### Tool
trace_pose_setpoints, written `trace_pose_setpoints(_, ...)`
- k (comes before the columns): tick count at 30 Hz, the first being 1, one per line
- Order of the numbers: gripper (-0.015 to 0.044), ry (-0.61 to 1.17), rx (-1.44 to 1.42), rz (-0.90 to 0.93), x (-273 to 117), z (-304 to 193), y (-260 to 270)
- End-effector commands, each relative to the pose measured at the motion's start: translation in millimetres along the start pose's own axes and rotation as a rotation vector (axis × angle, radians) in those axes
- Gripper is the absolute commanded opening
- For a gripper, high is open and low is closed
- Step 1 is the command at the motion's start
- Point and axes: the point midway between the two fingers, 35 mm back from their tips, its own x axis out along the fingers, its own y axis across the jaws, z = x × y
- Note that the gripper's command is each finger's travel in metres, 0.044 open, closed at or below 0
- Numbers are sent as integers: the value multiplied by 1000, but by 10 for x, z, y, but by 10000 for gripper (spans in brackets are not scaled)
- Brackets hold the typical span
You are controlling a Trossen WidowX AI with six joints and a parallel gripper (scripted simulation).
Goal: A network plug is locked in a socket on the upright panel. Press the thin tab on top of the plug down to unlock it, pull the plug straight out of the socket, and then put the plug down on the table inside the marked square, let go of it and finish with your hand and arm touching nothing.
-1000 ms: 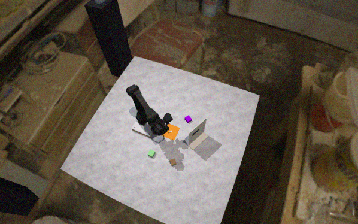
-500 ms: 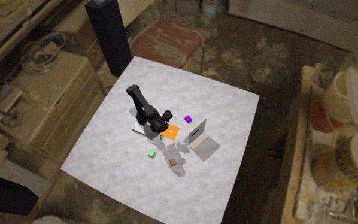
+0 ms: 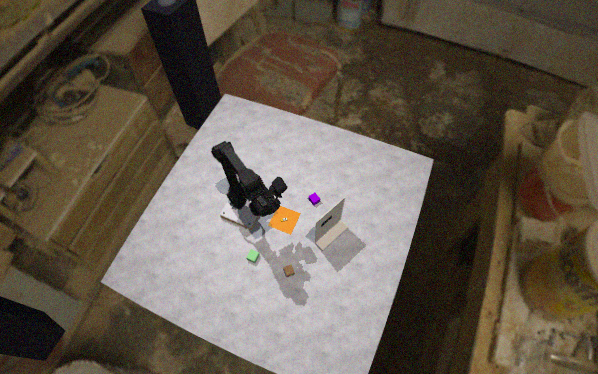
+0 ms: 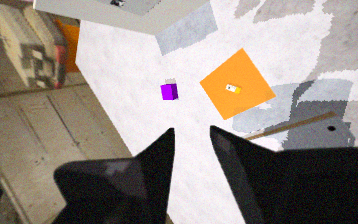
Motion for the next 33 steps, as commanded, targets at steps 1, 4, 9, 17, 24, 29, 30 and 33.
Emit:
trace_pose_setpoints(1, 209, 1, -5, 4, -37, -4, 30)
trace_pose_setpoints(4, 287, 1, -5, 4, -37, -4, 30)
trace_pose_setpoints(9, 419, 1, -5, 4, -37, -4, 30)
trace_pose_setpoints(17, 440, 1, -5, 4, -37, -4, 30)
trace_pose_setpoints(24, 440, 1, -5, 4, -37, -4, 30)
trace_pose_setpoints(29, 440, 1, -5, 4, -37, -4, 30)
trace_pose_setpoints(30, 440, 1, -5, 4, -37, -4, 30)
trace_pose_setpoints(33, 440, 1, -5, 4, -37, -4, 30)
